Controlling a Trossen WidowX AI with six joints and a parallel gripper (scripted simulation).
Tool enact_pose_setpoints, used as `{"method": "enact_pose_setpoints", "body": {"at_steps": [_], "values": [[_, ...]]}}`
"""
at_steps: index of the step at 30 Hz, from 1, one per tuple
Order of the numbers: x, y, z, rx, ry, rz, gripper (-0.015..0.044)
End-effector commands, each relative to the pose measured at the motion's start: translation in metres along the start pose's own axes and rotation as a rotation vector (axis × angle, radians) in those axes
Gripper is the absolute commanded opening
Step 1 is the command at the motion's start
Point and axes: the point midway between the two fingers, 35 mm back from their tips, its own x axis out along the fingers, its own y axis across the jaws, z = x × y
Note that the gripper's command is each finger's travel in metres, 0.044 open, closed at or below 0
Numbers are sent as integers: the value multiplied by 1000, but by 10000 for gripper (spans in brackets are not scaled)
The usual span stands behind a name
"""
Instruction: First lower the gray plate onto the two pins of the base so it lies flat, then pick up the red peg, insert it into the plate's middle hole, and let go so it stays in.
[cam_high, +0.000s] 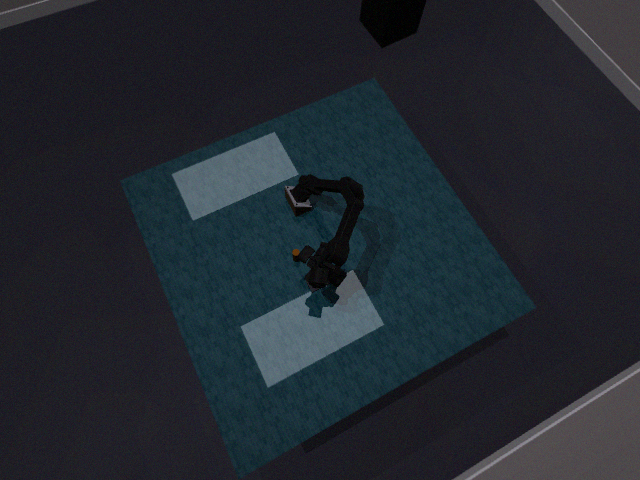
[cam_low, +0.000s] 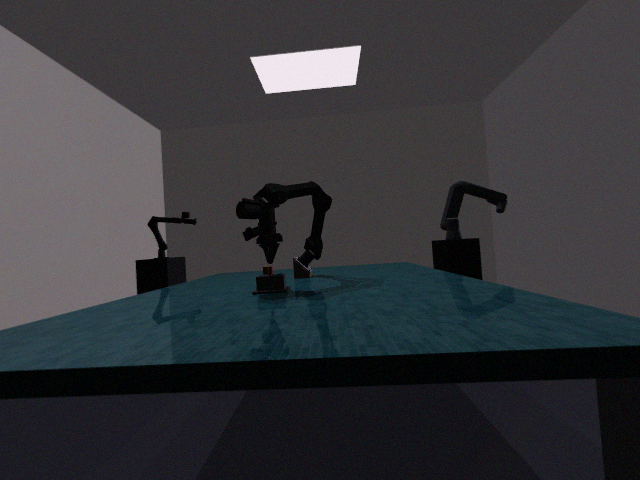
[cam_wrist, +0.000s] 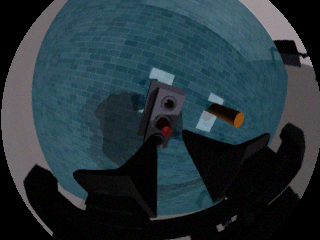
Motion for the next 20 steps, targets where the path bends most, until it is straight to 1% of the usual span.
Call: {"method": "enact_pose_setpoints", "body": {"at_steps": [1,20], "values": [[-4,0,0,-6,-5,2,150],[-12,-5,0,-6,-5,1,150]]}}
